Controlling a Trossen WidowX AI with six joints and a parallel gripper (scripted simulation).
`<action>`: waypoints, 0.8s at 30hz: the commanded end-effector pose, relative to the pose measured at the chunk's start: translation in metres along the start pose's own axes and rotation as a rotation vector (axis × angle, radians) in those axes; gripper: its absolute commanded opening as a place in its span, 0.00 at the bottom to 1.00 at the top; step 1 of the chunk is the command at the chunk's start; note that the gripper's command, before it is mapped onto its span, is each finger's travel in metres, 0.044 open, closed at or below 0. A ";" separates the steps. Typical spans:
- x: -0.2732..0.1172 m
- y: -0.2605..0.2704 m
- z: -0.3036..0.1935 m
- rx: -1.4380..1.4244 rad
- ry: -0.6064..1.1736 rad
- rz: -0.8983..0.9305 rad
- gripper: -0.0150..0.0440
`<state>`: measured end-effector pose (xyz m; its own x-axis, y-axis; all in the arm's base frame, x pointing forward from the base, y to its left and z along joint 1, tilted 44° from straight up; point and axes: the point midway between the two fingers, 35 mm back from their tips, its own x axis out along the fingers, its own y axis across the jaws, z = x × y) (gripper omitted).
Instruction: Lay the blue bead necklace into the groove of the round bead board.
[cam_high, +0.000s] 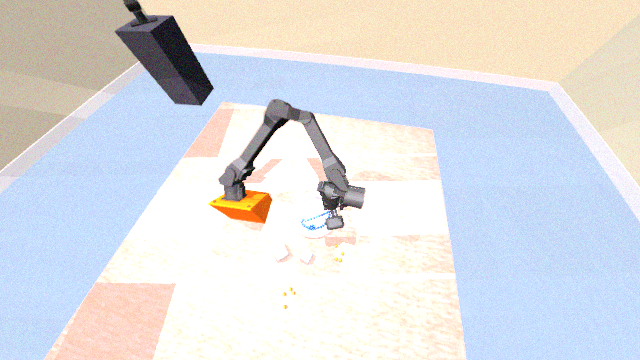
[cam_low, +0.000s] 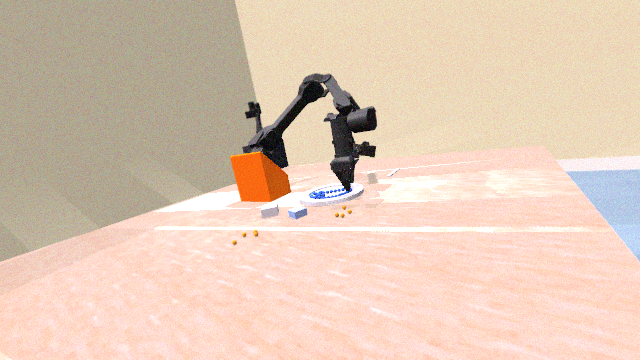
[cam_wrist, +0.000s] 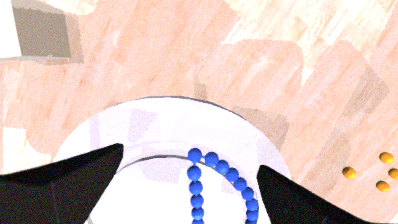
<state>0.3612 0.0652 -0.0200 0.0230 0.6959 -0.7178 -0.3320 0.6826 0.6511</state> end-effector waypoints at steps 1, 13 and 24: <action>-0.001 0.000 0.001 -0.005 -0.002 0.001 1.00; -0.002 0.000 0.001 0.005 -0.002 0.001 0.96; -0.033 -0.003 -0.011 0.327 -0.001 0.000 0.47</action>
<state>0.3517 0.0404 -0.0042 0.0251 0.6983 -0.7154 -0.0538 0.7155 0.6965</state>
